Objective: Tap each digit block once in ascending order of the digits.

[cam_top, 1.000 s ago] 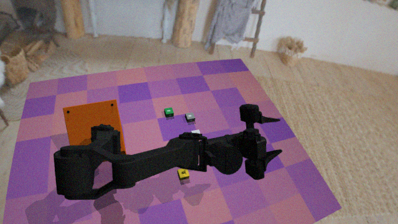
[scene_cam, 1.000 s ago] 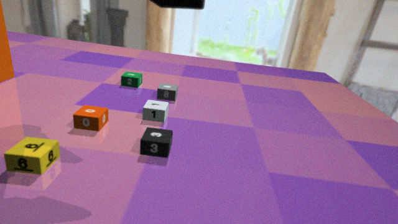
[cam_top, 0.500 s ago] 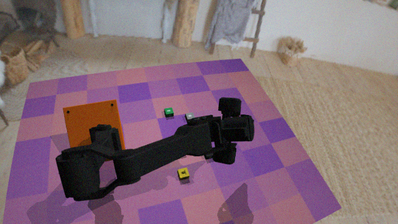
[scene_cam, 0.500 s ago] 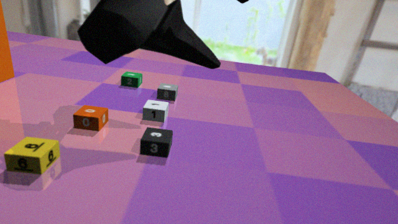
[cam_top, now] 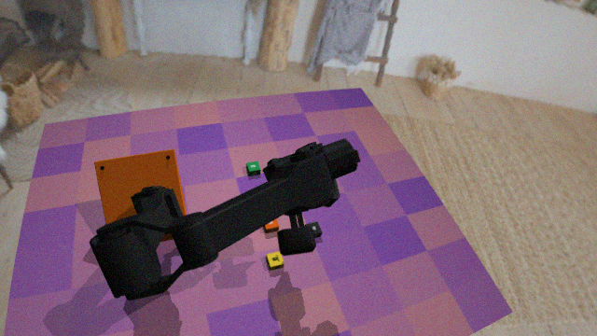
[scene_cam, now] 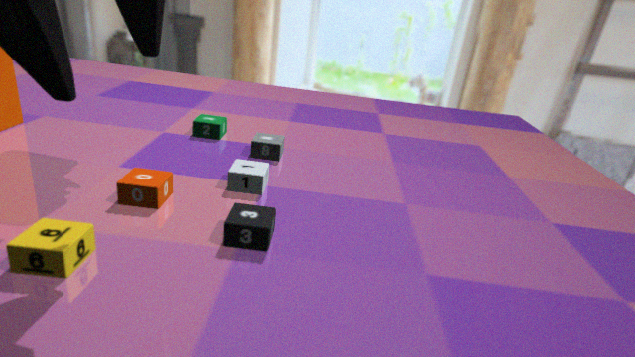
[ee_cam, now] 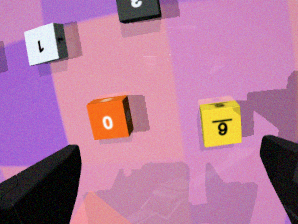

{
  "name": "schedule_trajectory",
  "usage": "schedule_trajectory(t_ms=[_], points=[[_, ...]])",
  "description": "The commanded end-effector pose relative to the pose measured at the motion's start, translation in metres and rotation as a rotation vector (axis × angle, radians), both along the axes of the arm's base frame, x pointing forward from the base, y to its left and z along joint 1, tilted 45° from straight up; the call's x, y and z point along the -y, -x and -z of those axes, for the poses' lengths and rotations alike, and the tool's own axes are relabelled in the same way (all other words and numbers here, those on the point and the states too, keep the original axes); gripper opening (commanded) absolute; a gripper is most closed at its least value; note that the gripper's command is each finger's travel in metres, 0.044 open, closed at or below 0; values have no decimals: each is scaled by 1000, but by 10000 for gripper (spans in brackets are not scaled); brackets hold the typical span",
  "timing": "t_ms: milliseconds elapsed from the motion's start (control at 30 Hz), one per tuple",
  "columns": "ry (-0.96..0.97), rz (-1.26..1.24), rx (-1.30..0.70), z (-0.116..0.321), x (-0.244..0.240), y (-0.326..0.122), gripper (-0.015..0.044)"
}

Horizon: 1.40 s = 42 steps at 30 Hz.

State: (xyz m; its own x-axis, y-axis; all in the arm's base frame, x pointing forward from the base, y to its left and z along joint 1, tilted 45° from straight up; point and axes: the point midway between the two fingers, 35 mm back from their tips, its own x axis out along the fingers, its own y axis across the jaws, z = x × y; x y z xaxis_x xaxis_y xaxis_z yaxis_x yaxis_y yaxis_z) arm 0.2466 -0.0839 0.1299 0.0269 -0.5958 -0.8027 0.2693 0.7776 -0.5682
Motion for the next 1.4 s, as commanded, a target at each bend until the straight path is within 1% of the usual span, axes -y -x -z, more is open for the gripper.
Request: schedule_trajectory(t_ms=[0,767,833,1000,1367], points=[[128,-31,-188,-23,3,25,400],[128,-31,-188,-23,3,25,400],[126,-32,-187,-16,-3,20,400],[124,-31,-186,29,-47,-1,400],[125,-31,-186,31,-48,-1,400]])
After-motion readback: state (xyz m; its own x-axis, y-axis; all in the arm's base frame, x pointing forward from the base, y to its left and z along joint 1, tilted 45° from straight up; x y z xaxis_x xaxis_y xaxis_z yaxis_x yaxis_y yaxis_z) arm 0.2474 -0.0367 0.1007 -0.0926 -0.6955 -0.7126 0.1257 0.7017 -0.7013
